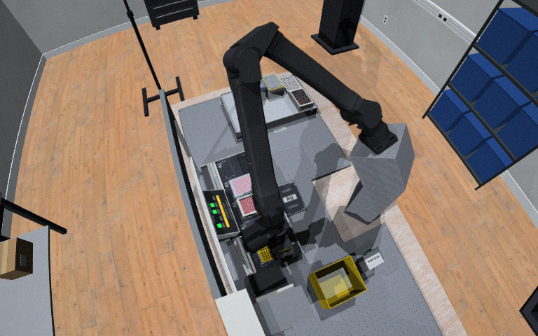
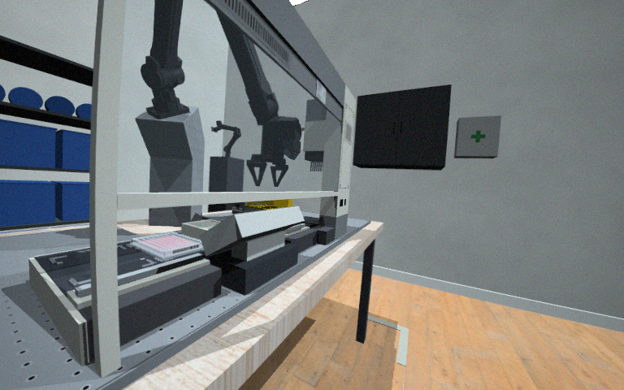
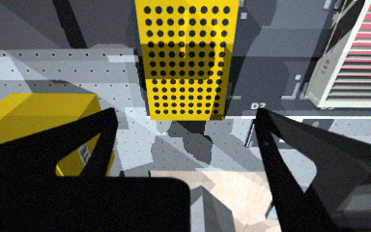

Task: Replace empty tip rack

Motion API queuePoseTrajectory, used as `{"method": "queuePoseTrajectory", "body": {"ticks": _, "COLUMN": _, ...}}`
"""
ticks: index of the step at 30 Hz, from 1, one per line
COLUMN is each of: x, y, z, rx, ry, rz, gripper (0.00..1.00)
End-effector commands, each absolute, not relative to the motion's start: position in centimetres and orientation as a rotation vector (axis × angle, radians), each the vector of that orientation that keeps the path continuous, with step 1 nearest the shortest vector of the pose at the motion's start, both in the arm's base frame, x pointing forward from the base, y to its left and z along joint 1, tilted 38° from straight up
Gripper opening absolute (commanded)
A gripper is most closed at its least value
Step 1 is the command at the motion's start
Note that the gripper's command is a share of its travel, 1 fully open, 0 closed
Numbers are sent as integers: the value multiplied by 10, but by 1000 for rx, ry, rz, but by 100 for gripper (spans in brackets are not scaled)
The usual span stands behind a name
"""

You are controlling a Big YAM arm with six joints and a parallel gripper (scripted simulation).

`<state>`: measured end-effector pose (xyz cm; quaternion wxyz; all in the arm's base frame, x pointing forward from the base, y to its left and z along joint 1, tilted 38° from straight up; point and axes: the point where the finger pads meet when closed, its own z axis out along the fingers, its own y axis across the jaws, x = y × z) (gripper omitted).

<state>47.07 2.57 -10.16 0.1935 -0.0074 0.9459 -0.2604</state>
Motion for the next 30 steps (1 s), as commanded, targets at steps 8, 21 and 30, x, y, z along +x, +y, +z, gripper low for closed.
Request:
{"method": "queuePoseTrajectory", "body": {"ticks": 8, "x": 487, "y": 16, "z": -111, "rx": -19, "ry": 2636, "rz": -725, "gripper": 100}}
{"method": "queuePoseTrajectory", "body": {"ticks": 21, "x": 491, "y": 6, "z": -126, "rx": -21, "ry": 2639, "rz": -728, "gripper": 100}}
{"method": "queuePoseTrajectory", "body": {"ticks": 30, "x": 497, "y": -1, "z": -138, "rx": -21, "ry": 2639, "rz": -728, "gripper": 100}}
